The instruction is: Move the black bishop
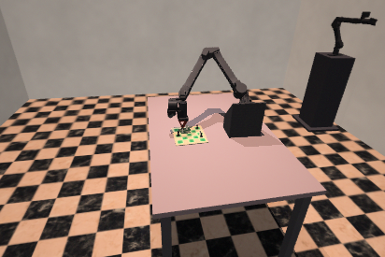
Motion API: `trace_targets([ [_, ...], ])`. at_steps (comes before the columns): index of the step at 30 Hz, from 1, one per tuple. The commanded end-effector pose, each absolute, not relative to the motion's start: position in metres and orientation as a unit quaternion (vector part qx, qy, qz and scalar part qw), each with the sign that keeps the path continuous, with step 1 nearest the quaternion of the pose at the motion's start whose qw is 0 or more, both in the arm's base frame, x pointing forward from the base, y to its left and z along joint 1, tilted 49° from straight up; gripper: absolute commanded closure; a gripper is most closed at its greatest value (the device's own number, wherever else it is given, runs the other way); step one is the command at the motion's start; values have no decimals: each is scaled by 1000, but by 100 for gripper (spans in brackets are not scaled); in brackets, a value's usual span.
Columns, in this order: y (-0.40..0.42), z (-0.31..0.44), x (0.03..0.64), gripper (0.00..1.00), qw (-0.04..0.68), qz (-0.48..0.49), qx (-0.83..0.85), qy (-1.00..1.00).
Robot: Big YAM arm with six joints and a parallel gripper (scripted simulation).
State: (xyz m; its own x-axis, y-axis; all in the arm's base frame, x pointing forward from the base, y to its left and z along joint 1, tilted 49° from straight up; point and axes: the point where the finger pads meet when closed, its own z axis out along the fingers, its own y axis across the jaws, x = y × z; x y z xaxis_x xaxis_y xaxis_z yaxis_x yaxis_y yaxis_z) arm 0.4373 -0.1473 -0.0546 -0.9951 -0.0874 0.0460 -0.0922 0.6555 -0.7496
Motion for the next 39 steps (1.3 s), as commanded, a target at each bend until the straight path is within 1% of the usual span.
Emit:
trace_targets([
  [1,-151,-52,453,100,-9,412,46,-910],
  [39,-151,-51,454,100,-10,412,46,-910],
])
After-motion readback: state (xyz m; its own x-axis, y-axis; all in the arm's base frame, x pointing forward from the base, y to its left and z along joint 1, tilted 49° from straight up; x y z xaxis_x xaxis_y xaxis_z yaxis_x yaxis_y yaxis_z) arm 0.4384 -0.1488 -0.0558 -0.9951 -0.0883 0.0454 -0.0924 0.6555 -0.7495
